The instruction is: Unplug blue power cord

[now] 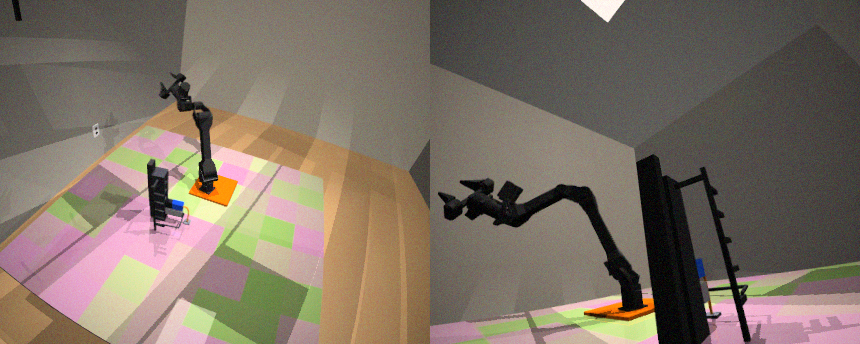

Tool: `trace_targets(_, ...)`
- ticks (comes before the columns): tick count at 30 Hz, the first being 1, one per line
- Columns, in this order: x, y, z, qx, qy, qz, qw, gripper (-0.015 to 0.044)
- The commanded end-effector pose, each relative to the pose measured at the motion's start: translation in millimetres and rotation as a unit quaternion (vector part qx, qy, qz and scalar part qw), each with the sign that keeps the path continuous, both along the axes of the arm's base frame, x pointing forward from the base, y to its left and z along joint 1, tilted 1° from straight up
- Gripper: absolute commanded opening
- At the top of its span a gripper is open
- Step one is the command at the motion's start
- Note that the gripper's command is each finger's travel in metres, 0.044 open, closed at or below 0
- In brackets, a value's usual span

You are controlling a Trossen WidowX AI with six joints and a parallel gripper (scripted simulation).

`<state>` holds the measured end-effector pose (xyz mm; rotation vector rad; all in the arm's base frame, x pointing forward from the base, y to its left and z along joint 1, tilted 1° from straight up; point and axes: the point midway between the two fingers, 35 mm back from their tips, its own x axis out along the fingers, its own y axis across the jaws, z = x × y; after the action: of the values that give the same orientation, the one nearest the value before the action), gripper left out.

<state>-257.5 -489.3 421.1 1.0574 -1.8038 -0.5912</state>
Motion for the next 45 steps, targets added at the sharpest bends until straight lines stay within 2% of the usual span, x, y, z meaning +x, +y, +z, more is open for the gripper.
trace_targets(1,1,-1,0,0.001,0.001,0.000,1.000,0.0374)
trace_targets(5,25,-12,-2,0.017,0.021,0.009,1.000,0.0269)
trace_targets(9,73,-30,-5,0.046,0.063,0.027,0.997,0.0164)
trace_targets(18,196,-53,-15,0.102,0.180,0.080,0.975,0.0160)
trace_targets(28,332,-42,-28,0.129,0.327,0.147,0.925,0.0160)
trace_targets(36,445,0,-42,0.116,0.465,0.207,0.853,0.0160)
trace_targets(45,560,86,-60,0.049,0.622,0.272,0.733,0.0160)
